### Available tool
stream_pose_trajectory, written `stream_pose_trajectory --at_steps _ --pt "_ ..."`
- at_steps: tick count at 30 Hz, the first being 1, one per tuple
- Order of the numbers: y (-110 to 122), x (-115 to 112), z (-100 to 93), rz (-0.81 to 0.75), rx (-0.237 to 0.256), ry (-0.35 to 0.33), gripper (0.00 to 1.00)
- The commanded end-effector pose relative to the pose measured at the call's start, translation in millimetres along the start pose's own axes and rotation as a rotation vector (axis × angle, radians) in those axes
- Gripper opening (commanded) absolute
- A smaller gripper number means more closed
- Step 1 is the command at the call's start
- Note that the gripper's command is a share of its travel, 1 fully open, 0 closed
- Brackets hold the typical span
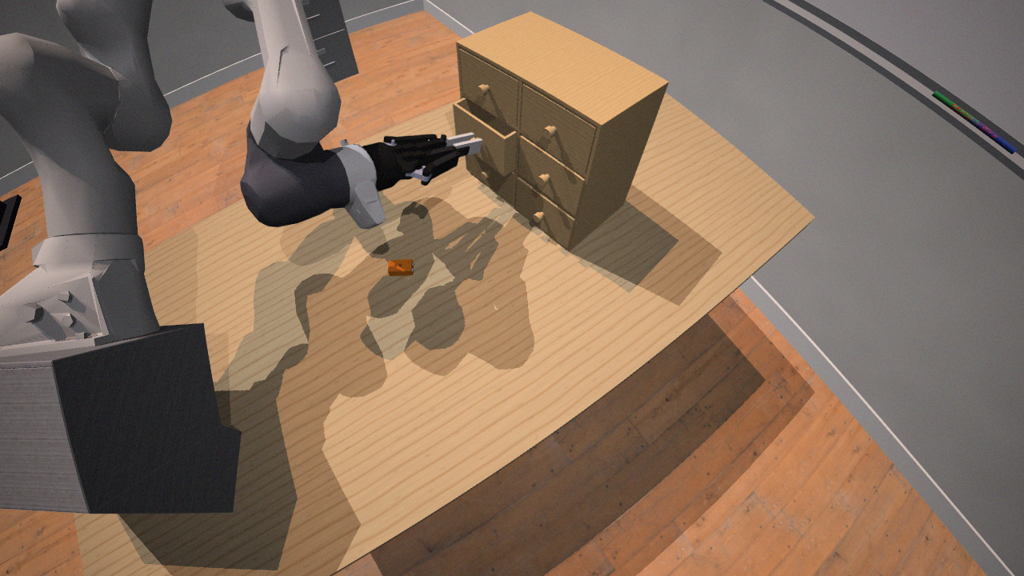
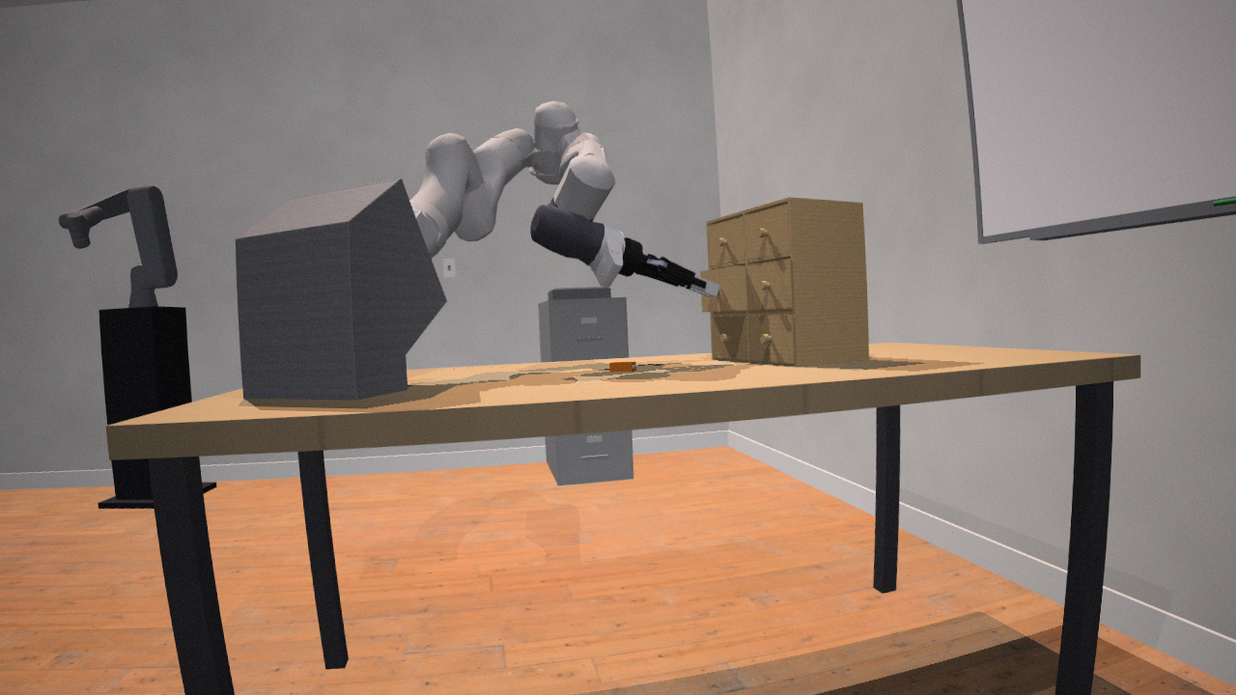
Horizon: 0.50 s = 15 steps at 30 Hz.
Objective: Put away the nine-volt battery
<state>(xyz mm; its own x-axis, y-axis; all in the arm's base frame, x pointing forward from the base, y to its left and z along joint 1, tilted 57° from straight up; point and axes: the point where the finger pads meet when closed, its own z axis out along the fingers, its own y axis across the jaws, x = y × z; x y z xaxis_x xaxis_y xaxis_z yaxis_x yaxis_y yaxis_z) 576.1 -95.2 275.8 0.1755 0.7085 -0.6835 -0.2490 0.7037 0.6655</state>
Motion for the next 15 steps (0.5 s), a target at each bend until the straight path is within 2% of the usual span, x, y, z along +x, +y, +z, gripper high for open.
stream_pose_trajectory --at_steps 1,15 --pt "1 1 -4.7 -0.009 -0.005 -0.001 0.08" --pt "1 8 -22.1 -0.009 -0.005 -0.001 0.08"
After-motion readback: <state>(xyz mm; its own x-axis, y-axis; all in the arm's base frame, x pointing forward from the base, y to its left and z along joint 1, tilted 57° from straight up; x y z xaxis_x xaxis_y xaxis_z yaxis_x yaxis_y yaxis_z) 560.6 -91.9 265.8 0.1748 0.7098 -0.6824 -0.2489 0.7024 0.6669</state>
